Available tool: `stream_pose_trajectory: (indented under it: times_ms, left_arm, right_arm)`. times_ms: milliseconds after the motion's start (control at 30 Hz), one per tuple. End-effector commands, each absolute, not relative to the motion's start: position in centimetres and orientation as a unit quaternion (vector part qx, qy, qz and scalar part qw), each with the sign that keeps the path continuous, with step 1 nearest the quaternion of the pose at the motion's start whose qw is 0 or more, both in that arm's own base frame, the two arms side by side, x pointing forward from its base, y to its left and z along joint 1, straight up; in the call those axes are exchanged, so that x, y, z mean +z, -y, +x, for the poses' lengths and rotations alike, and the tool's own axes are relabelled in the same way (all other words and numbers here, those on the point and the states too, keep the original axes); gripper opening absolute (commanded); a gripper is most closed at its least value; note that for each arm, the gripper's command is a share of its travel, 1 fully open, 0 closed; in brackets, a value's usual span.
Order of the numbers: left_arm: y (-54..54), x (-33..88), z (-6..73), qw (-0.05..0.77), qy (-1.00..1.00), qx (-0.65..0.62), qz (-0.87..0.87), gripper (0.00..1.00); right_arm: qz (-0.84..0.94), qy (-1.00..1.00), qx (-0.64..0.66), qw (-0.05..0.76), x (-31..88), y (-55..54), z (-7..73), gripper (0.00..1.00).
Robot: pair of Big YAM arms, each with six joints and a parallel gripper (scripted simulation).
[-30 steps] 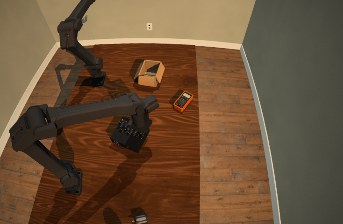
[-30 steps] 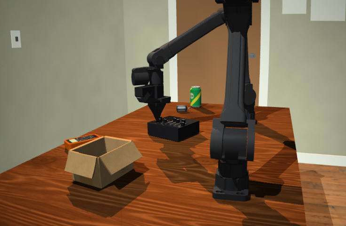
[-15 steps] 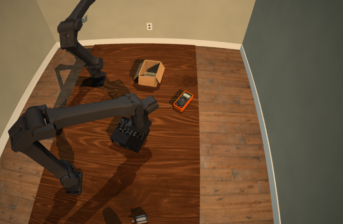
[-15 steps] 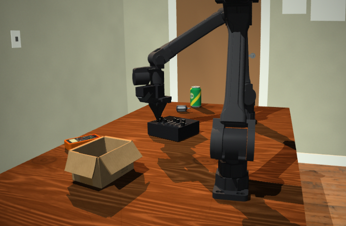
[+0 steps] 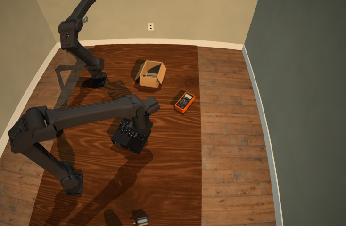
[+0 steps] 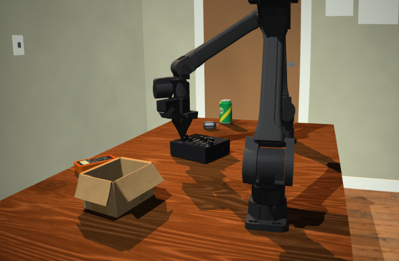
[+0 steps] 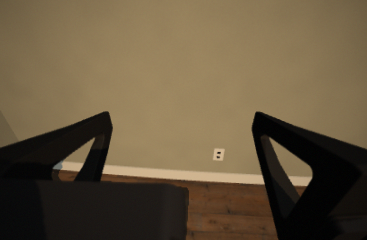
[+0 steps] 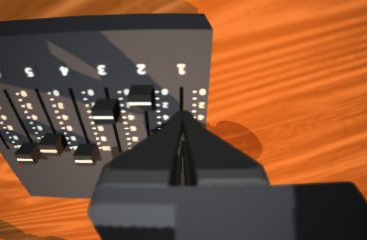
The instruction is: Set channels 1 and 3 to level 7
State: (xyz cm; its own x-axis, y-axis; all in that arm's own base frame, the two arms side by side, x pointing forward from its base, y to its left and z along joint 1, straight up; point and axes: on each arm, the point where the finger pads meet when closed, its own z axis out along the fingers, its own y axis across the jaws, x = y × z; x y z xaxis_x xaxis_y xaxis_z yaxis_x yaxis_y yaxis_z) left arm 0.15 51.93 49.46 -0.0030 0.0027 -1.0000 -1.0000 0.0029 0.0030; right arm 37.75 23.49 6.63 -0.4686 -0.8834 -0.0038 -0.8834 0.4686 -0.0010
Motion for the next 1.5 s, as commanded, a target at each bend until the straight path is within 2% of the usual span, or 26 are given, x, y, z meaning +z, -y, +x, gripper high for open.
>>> stream_pose_trajectory:
  times_ms: [0, 1067, 1467]
  left_arm:
    - [-51.8, 49.9, -0.3, 0.506, -0.491, 0.504, -0.500, 1.00]
    - [-51.8, 49.9, -0.3, 0.506, -0.491, 0.504, -0.500, 1.00]
    - [-51.8, 49.9, -0.3, 0.506, -0.491, 0.504, -0.500, 1.00]
  right_arm:
    - [-0.513, -0.859, 0.000, 0.013, 7.6, -22.8, 38.0, 0.00]
    - [-0.515, -0.857, 0.000, 0.018, 7.9, -25.1, 39.4, 0.00]
    - [-0.515, -0.857, 0.000, 0.035, 11.9, -25.1, 39.4, 0.00]
